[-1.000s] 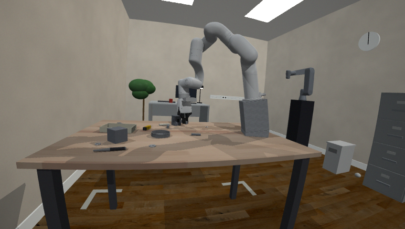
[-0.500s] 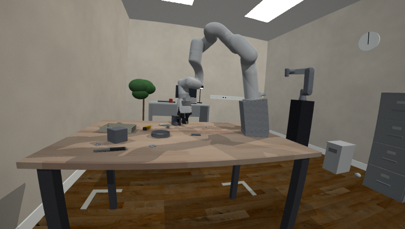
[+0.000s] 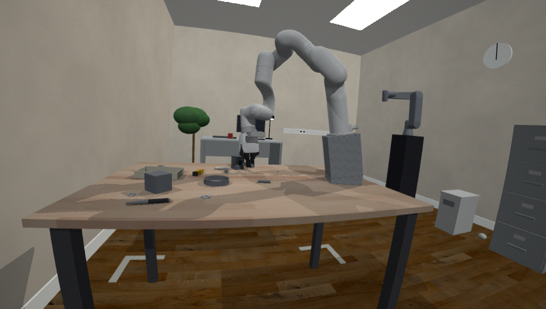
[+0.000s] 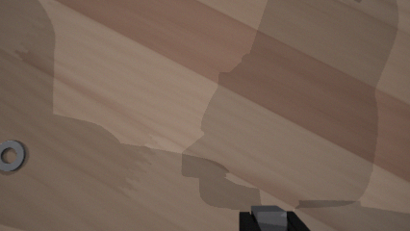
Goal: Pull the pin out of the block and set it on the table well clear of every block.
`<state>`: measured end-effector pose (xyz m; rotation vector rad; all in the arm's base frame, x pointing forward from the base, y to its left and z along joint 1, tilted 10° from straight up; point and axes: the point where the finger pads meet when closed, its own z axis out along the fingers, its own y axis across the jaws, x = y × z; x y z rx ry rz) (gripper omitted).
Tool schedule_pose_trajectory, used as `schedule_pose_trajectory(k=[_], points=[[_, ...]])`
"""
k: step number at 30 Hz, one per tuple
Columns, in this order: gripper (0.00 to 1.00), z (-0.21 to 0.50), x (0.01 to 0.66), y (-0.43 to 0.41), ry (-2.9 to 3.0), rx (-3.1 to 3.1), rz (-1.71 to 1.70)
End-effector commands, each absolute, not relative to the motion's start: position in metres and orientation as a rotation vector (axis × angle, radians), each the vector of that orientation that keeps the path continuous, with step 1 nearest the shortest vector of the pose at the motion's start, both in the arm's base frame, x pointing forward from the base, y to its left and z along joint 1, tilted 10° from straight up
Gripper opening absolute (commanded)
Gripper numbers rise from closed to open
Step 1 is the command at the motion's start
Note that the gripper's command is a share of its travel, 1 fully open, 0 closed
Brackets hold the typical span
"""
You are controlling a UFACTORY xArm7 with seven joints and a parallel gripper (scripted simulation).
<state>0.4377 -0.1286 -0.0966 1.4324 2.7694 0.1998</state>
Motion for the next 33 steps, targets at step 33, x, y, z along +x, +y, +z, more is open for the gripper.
schedule_pose_trajectory(k=[33], points=[[0.0,-0.111,0.439,-0.124,2.765,1.432,0.205]])
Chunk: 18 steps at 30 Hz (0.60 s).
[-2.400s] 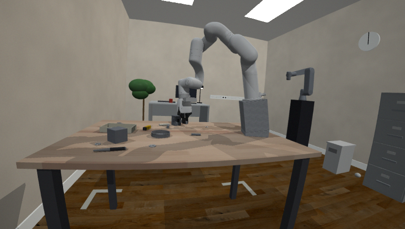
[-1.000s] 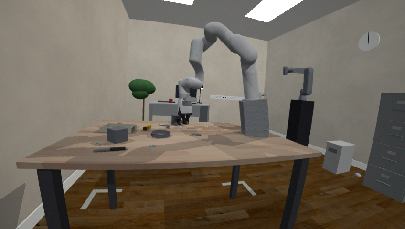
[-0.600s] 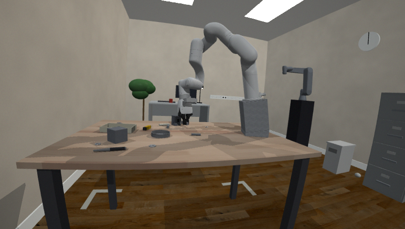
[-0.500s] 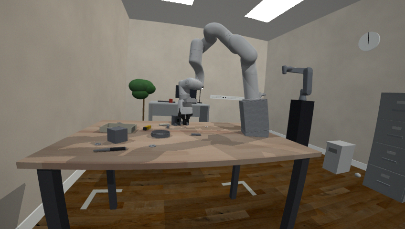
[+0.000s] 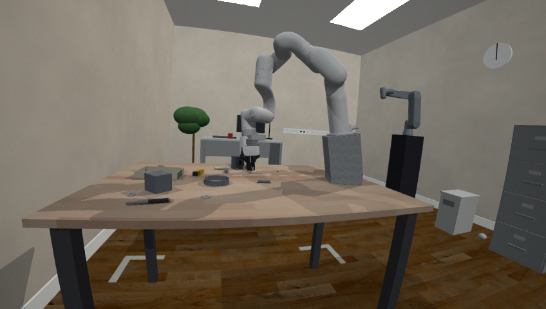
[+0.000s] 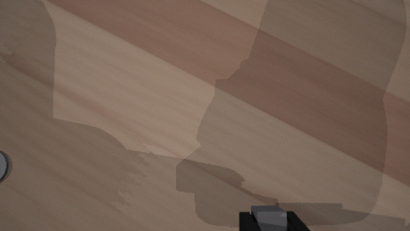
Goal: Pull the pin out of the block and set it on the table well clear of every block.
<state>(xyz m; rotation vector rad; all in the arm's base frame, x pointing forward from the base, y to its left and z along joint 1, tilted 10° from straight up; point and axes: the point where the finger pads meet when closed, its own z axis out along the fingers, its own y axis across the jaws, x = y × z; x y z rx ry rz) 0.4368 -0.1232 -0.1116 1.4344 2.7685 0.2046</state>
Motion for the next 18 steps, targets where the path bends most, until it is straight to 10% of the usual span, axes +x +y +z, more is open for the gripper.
schedule_pose_trajectory(k=[1,18], points=[[0.0,-0.1112,0.4387,-0.1238,2.765,1.432,0.205],[0.0,-0.1162,0.439,-0.1241,2.765,1.432,0.203]])
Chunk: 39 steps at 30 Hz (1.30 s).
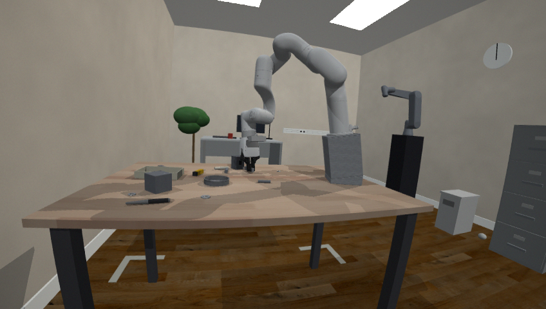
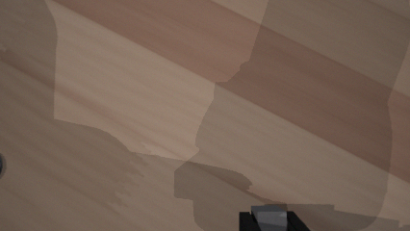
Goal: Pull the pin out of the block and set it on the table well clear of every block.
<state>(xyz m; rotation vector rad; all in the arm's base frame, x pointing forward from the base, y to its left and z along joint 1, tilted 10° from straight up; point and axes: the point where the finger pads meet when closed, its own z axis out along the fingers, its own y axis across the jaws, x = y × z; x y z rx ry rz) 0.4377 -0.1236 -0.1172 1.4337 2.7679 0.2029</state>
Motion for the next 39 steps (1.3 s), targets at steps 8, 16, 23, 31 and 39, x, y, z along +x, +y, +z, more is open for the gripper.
schedule_pose_trajectory(k=[8,16,23,31,39], points=[[0.0,-0.1209,0.4396,-0.1243,2.765,1.432,0.203],[0.0,-0.121,0.4396,-0.1243,2.765,1.432,0.203],[0.0,-0.1221,0.4396,-0.1246,2.766,1.432,0.201],[0.26,-0.1221,0.4396,-0.1246,2.766,1.432,0.201],[0.34,-0.1221,0.4396,-0.1246,2.766,1.432,0.201]])
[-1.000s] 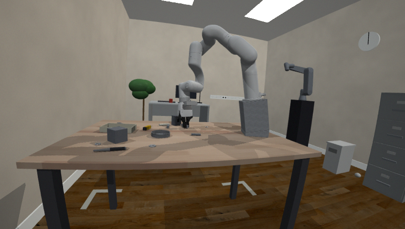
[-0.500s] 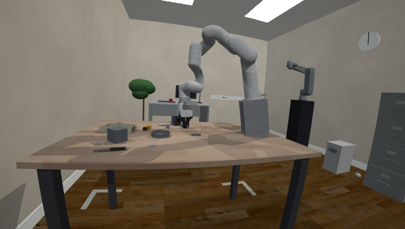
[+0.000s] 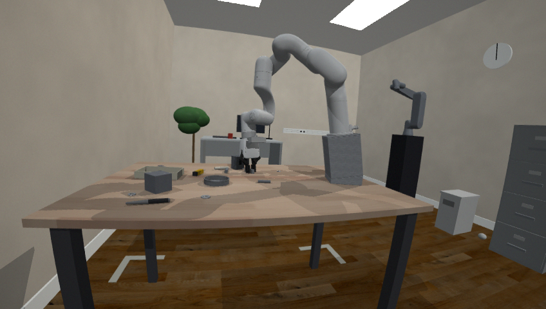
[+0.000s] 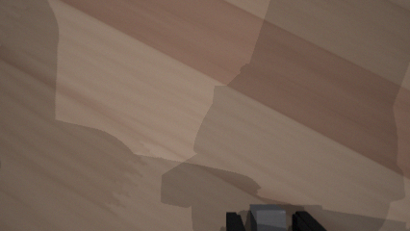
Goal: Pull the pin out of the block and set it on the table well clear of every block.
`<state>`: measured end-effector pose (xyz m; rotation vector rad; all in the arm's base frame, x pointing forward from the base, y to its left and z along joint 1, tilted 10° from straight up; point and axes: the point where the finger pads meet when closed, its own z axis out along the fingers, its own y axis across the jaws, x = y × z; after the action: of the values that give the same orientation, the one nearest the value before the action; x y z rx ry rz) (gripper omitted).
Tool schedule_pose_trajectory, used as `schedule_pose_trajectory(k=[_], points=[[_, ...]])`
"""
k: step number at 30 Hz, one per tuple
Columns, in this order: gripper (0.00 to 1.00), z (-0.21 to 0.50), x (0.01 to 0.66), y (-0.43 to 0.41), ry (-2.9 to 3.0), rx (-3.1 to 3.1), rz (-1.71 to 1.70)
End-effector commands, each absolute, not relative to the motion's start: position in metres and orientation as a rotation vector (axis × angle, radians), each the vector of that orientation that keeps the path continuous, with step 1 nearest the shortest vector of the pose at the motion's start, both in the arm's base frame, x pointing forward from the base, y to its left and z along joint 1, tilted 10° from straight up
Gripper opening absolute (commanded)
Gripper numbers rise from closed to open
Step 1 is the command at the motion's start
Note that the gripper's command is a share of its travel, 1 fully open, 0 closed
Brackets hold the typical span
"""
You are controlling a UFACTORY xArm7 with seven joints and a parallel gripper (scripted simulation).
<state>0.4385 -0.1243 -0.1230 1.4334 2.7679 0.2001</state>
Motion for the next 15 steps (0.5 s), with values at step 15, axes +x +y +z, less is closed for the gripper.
schedule_pose_trajectory(k=[15], points=[[0.44,-0.1176,0.4385,-0.1247,2.766,1.432,0.199]])
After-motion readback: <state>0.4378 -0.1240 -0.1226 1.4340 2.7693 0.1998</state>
